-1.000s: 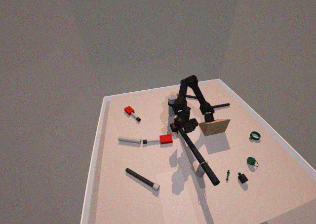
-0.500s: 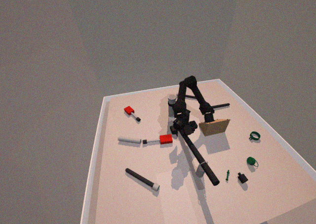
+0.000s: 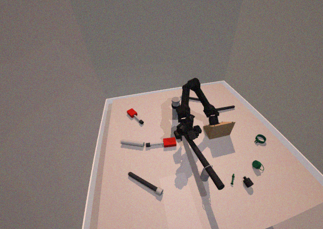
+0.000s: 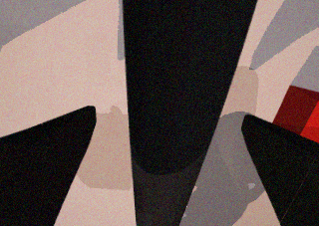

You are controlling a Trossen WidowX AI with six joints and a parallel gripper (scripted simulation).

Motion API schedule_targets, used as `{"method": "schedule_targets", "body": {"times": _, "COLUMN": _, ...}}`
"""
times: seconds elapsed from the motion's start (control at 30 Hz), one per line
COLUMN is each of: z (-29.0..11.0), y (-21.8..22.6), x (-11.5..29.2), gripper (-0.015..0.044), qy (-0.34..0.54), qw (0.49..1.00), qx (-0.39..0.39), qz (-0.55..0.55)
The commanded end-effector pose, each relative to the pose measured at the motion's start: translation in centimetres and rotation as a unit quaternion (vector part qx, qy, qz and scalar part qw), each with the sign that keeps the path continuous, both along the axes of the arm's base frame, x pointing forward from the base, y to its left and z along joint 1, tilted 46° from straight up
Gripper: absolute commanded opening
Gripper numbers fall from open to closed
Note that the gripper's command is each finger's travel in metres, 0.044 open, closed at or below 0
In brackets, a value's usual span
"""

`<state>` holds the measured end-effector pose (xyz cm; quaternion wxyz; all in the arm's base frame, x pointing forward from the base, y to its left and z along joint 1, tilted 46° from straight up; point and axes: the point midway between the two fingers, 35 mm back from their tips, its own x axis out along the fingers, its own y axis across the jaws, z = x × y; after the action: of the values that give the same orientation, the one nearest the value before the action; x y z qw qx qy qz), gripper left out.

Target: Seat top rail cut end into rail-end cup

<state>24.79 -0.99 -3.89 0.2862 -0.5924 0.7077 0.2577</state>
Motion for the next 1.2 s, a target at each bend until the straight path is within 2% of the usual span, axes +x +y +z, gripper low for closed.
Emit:
{"method": "schedule_targets", "body": {"times": 0.0, "z": -0.1, "y": -0.2, "x": -0.1, "gripper": 0.0361, "qy": 0.002, "qw": 1.0, "qx": -0.002, "qz": 0.003}}
{"method": "schedule_targets", "body": {"times": 0.27, "z": -0.1, "y": -0.2, "x": -0.1, "gripper": 0.0151, "qy": 0.002, "qw": 1.0, "qx": -0.002, "qz": 0.003}}
{"method": "schedule_targets", "body": {"times": 0.43, "z": -0.1, "y": -0.2, "x": -0.1, "gripper": 0.0118, "qy": 0.002, "qw": 1.0, "qx": -0.002, "qz": 0.003}}
{"method": "schedule_targets", "body": {"times": 0.6, "z": 0.2, "y": 0.2, "x": -0.2, "gripper": 0.0, "qy": 0.002, "qw": 1.0, "qx": -0.002, "qz": 0.003}}
{"method": "schedule_targets", "body": {"times": 1.17, "z": 3.9, "y": 3.0, "x": 0.3, "gripper": 0.0, "qy": 0.022, "qw": 0.997, "qx": -0.079, "qz": -0.004}}
